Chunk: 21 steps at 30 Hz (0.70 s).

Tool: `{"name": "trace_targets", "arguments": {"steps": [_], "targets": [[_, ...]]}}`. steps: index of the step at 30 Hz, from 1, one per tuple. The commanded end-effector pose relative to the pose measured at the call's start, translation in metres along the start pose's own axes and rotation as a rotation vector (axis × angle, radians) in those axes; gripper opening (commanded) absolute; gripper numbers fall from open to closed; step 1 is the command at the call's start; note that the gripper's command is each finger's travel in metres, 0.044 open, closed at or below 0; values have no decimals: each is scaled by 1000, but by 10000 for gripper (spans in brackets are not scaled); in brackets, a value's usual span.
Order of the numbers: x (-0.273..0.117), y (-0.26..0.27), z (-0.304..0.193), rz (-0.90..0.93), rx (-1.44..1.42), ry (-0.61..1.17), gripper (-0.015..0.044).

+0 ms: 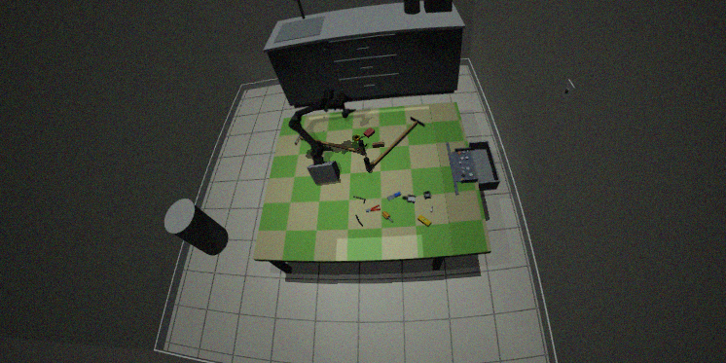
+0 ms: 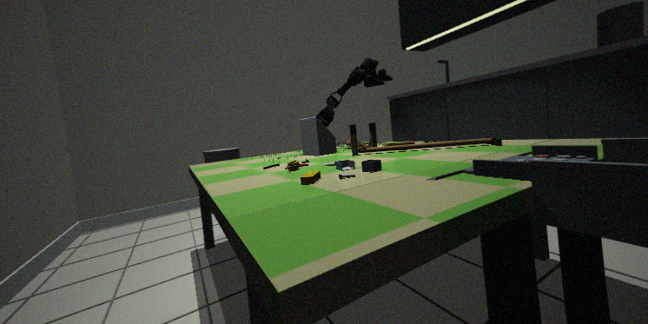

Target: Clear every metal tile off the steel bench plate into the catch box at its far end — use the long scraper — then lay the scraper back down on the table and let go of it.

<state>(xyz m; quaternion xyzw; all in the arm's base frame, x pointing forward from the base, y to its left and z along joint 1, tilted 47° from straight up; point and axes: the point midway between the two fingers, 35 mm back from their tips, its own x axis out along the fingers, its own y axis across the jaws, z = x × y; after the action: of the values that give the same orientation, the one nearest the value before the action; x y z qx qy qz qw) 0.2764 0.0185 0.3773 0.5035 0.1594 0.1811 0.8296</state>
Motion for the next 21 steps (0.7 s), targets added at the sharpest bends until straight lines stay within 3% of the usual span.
{"name": "trace_targets", "arguments": {"steps": [1, 21], "targets": [[-1, 13, -5, 19, 15, -2, 440], [-2, 70, -32, 112, 154, 30, 440]]}}
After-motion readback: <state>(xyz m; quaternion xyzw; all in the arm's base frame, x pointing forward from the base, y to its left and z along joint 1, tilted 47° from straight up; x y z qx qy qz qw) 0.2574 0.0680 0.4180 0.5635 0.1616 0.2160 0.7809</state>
